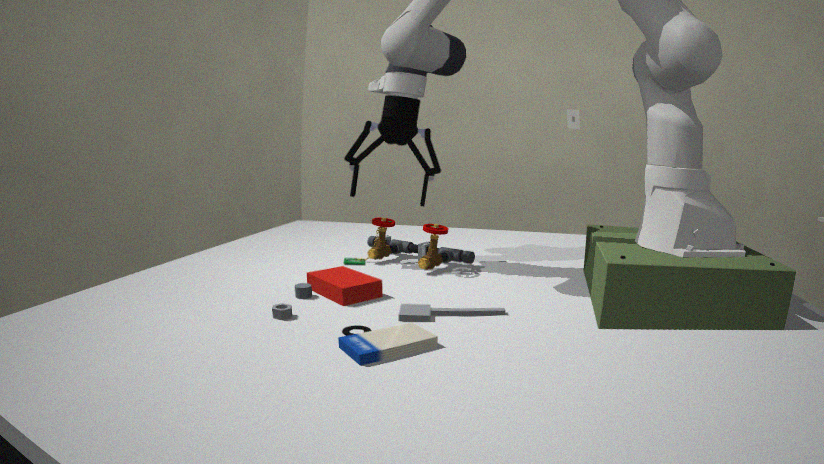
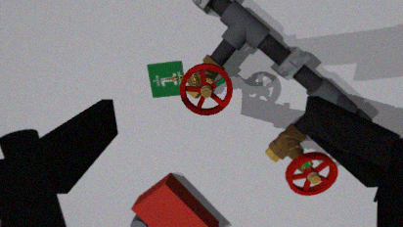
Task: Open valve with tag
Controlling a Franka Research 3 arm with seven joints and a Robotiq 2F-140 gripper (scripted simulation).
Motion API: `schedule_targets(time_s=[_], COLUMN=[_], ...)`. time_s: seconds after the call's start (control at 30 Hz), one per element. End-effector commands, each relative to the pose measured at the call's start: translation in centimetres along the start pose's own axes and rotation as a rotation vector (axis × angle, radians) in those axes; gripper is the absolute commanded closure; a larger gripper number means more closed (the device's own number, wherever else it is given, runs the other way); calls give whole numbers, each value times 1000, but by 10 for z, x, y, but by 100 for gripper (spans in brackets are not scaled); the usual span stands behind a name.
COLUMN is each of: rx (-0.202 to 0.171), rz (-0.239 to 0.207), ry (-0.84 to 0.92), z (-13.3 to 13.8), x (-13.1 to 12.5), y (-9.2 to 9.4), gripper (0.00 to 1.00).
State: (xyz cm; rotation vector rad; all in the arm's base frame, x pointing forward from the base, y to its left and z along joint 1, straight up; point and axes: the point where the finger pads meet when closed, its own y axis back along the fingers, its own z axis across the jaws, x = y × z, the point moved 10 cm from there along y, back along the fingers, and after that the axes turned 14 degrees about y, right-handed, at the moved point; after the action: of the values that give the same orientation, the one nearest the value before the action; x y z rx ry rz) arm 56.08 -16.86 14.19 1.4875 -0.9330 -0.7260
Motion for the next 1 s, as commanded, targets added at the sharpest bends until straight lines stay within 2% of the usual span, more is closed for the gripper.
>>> schedule_targets(time_s=[0.0,0.7,0.97], rx=[-33,-33,-35], rz=[51,51,52], ry=[-194,-194,-194], z=[-6,-6,-6], x=[1,1,1], y=[2,1,-4], gripper=[0,0,0])
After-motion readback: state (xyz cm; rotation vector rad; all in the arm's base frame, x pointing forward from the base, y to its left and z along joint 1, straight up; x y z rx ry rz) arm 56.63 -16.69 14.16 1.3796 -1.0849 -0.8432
